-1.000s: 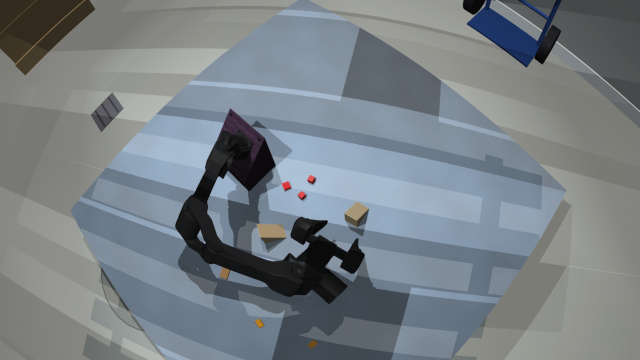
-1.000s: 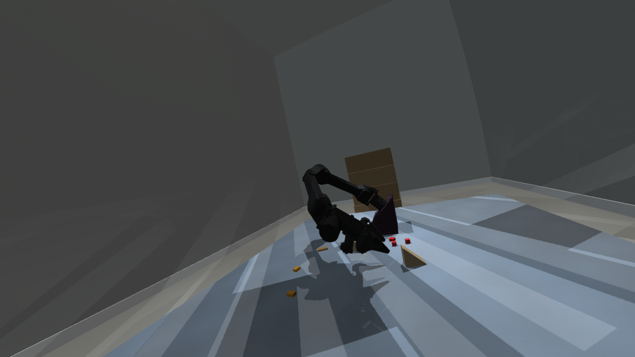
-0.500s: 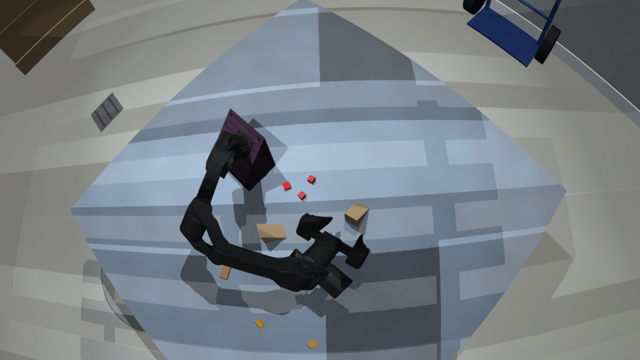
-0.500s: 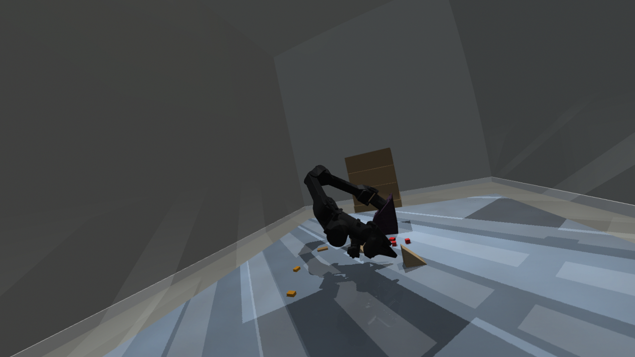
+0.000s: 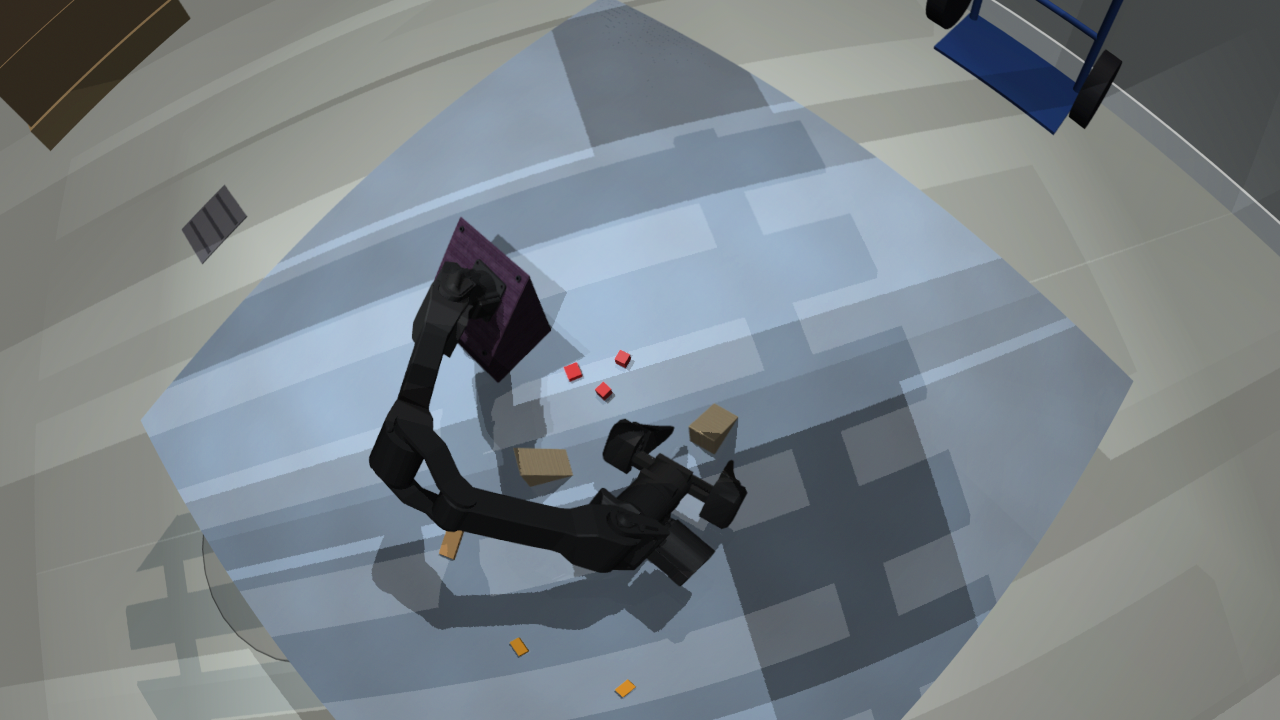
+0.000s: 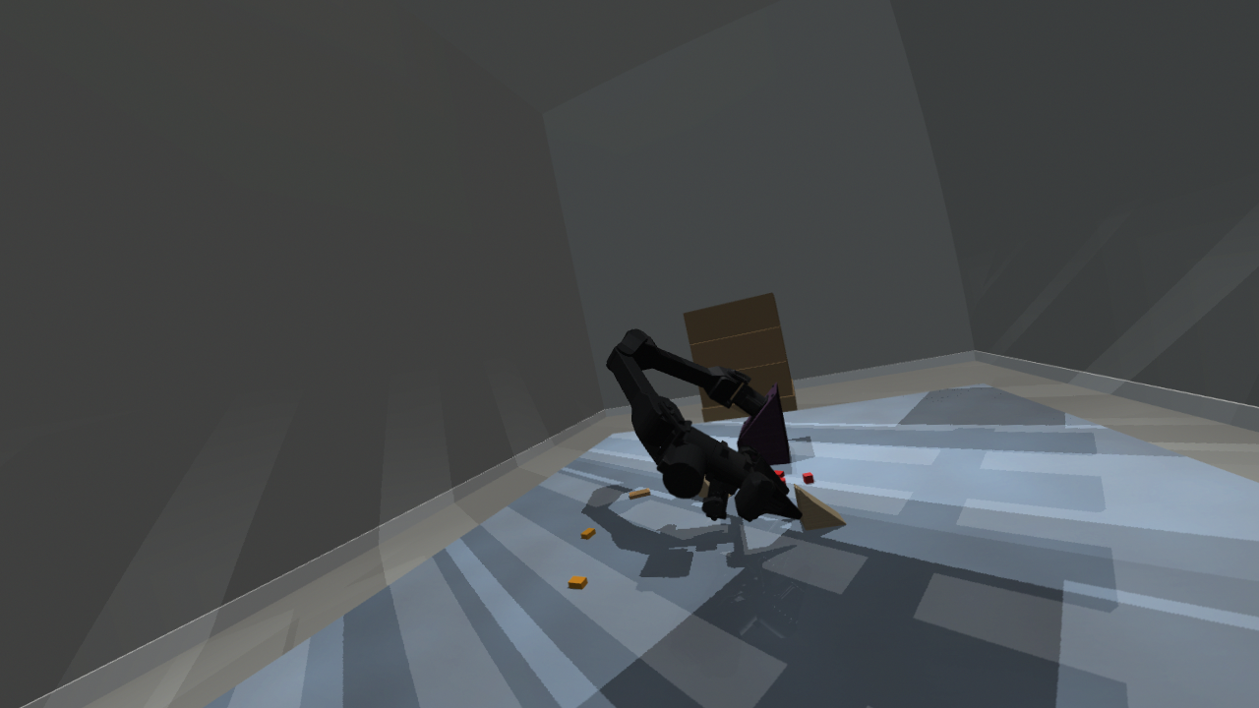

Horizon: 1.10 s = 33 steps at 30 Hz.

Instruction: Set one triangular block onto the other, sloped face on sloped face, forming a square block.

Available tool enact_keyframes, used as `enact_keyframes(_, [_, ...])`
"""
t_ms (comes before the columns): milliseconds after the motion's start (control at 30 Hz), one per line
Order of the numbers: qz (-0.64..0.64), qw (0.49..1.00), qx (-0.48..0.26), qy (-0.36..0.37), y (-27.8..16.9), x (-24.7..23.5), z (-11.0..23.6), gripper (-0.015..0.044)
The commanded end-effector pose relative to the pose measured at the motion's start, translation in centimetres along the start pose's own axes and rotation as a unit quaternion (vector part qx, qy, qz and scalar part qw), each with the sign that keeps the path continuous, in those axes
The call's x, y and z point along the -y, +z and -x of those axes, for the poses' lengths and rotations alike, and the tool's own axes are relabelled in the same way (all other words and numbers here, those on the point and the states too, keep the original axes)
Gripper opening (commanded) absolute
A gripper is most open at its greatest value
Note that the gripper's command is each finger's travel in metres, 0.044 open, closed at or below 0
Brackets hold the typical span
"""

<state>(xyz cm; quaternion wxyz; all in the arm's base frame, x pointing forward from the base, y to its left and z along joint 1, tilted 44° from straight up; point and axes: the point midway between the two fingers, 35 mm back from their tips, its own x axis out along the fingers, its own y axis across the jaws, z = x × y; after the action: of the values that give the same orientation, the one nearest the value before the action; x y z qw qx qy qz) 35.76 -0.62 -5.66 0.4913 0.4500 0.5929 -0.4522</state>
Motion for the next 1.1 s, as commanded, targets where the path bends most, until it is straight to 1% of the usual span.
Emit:
enact_keyframes(0, [-0.003, 1.000, -0.003, -0.004, -0.1, 0.2, -1.0, 0.0440])
enact_keyframes(800, [-0.003, 1.000, -0.003, -0.004, -0.2, 0.6, -4.6, 0.0440])
enact_keyframes(1067, [-0.003, 1.000, -0.003, -0.004, -0.2, 0.6, -4.6, 0.0230])
